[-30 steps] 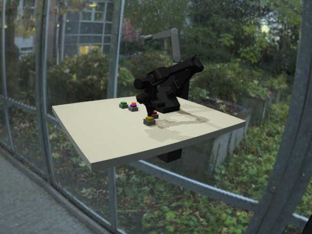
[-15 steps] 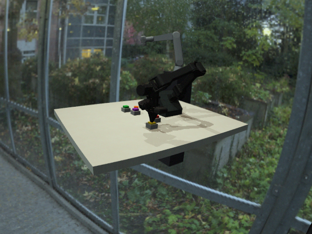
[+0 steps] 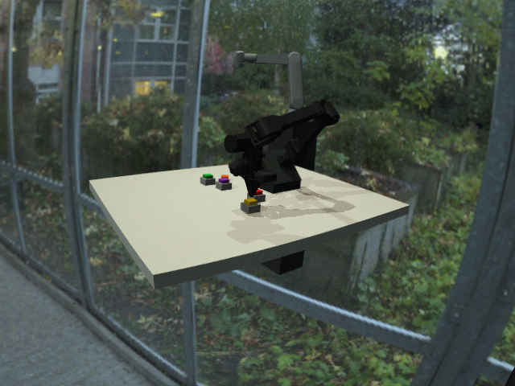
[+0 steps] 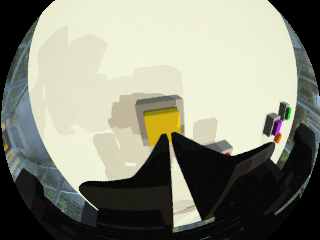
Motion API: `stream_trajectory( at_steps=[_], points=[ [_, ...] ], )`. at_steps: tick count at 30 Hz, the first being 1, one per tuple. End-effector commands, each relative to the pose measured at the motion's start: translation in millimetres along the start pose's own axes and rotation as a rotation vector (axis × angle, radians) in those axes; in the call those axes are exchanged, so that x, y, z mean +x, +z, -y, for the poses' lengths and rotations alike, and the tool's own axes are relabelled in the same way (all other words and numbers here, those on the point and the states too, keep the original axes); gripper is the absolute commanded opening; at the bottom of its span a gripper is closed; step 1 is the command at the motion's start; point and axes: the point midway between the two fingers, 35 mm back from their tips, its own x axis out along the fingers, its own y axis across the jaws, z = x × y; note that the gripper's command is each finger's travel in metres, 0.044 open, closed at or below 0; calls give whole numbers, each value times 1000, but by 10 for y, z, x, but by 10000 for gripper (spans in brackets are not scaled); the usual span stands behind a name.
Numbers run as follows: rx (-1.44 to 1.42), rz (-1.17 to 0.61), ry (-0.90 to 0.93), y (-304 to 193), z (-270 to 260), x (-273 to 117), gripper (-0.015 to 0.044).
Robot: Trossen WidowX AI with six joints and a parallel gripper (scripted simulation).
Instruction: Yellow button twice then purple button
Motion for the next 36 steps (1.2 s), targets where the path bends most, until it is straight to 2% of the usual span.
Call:
stream_trajectory(
  at_steps=[1, 4, 8, 12, 19, 25, 33, 36],
  points=[
    [-6, 10, 5, 17, -17, -142, 20],
    [-6, 10, 3, 26, -13, -242, 20],
    [-5, 9, 1, 16, -8, -728, 20],
    [-5, 10, -1, 23, 29, -756, 20],
    [7, 21, -52, 60, 1400, -830, 20],
    [0, 9, -25, -430, 2539, -791, 20],
    [-3, 8, -13, -544, 2687, -765, 20],
    [-3, 9, -14, -526, 2697, -533, 20]
  ],
)
